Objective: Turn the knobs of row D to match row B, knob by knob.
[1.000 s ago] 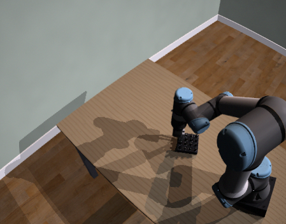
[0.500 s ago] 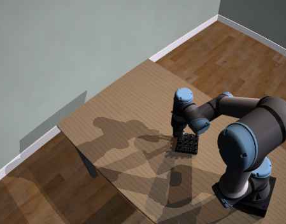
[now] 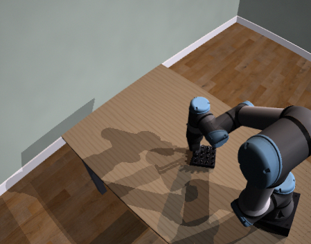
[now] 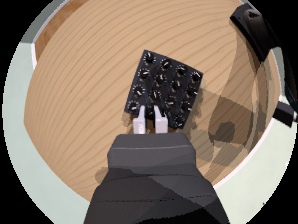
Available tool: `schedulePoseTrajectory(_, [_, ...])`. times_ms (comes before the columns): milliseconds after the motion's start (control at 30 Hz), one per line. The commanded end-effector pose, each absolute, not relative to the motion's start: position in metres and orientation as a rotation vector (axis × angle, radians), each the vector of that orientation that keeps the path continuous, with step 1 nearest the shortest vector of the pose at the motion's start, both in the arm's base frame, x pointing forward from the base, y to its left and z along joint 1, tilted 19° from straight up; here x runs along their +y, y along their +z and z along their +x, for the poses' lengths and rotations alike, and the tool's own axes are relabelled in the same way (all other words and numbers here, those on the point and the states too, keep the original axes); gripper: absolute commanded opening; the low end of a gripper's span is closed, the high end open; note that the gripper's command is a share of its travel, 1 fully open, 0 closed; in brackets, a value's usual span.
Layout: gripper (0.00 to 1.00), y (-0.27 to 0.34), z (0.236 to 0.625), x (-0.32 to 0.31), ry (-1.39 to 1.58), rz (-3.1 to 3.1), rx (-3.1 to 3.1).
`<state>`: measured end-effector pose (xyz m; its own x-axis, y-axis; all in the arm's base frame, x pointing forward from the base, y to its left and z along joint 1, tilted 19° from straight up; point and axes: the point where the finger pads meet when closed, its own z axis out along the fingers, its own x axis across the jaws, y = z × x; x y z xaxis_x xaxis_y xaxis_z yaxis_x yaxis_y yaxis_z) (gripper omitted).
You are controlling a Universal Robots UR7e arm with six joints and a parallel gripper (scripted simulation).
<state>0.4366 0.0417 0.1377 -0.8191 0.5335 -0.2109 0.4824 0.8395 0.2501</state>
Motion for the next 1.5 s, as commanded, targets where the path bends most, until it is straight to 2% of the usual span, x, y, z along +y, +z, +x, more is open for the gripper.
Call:
schedulePoseTrajectory(0, [0.3, 0.1382, 0.4369, 0.0416, 0.255, 0.658, 2.769])
schedulePoseTrajectory(1467, [0.3, 0.1382, 0.4369, 0.0416, 0.068, -0.505, 2.763])
